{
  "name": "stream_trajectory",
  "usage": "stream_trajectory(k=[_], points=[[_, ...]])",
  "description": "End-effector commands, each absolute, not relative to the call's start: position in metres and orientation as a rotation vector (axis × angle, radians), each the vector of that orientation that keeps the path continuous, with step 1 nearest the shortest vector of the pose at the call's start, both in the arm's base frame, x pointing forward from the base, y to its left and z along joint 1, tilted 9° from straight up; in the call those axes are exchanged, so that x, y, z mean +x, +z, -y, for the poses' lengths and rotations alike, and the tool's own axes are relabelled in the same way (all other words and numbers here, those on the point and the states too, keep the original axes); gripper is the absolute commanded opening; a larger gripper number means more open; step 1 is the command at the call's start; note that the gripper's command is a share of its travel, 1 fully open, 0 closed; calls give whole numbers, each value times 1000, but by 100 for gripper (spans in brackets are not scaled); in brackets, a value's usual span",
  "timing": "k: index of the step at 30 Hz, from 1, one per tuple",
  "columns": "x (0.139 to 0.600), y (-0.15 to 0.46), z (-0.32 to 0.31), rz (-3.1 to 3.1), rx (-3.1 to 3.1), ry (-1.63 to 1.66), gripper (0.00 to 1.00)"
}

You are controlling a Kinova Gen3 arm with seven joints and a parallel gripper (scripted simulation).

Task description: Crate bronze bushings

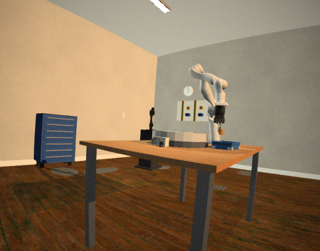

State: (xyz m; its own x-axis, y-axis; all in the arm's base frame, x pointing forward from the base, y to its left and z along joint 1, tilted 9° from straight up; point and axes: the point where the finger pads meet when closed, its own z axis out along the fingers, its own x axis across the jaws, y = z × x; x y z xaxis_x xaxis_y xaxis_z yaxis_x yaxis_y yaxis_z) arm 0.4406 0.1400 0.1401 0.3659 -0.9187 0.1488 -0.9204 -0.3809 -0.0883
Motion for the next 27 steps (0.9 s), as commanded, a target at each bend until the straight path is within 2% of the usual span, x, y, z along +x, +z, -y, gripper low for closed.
stream_trajectory(k=[1, 27], points=[[438, 126, -141, 1731, 2590, 252, 0], [440, 103, -139, 1729, 2592, 250, 0]])
